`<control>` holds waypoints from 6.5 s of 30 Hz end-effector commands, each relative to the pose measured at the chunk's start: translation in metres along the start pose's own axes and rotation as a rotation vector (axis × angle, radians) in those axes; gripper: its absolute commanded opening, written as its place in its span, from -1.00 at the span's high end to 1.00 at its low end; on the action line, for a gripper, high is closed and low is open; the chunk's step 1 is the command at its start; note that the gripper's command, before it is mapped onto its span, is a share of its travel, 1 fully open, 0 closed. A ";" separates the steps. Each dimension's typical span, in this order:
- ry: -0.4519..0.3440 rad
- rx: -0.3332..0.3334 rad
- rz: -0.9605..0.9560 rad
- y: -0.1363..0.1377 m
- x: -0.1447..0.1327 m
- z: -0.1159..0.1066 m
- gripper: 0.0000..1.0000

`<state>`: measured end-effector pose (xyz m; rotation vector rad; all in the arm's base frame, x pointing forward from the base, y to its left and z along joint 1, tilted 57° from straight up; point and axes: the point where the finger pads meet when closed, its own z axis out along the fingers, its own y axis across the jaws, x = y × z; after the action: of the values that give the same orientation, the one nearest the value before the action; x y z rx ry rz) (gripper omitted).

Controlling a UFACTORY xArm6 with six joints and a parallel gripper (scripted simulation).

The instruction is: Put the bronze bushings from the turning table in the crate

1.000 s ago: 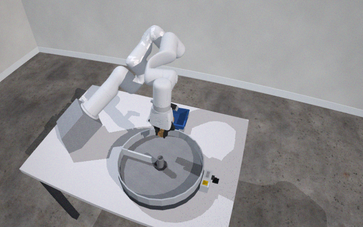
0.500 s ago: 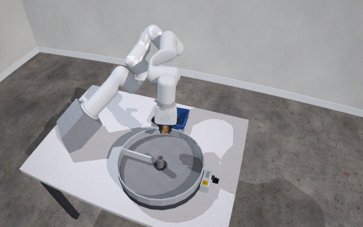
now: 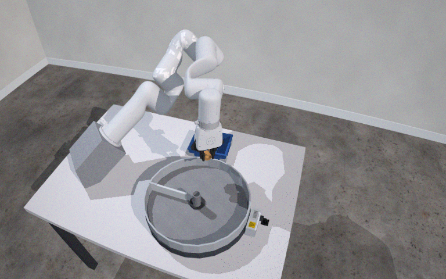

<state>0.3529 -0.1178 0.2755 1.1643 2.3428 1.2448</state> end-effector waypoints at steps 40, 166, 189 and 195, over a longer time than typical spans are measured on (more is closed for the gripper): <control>-0.013 -0.013 -1.153 0.059 0.055 -0.003 1.00; -0.110 -0.033 -3.238 0.126 0.178 -0.010 1.00; -0.110 -0.033 -3.238 0.128 0.179 0.026 1.00; -0.110 -0.033 -3.238 0.130 0.180 0.049 1.00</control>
<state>0.3157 0.0720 0.3838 -1.9941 0.8557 -0.3505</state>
